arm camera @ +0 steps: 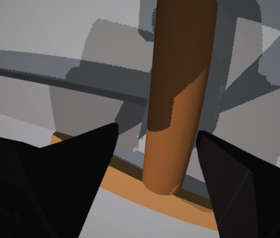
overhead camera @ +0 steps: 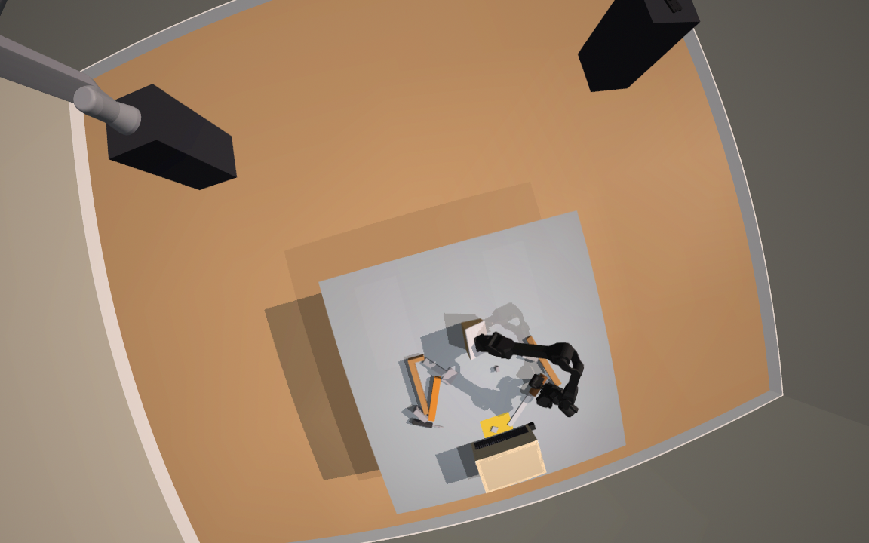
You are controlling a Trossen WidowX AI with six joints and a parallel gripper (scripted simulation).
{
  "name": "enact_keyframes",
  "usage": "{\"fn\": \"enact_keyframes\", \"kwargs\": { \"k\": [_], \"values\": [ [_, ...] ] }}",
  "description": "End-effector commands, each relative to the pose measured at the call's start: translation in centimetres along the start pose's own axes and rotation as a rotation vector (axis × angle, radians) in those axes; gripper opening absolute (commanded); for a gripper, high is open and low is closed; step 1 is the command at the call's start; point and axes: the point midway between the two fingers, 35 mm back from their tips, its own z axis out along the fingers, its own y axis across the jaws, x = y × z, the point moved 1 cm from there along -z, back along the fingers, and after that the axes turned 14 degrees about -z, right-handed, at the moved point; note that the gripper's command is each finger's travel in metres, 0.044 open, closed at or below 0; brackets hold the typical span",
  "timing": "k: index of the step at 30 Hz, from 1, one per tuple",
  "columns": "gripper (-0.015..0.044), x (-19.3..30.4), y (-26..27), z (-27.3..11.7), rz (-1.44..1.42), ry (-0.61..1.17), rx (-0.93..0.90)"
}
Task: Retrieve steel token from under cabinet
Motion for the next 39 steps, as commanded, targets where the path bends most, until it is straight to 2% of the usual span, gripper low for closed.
{"fn": "enact_keyframes", "kwargs": {
  "k": [1, 39],
  "values": [
    [0.0270, 0.00, 0.01, 0.53, 0.000, 0.002, 0.009],
    [0.0270, 0.38, -0.52, 0.93, 0.007, 0.002, 0.009]
  ]
}}
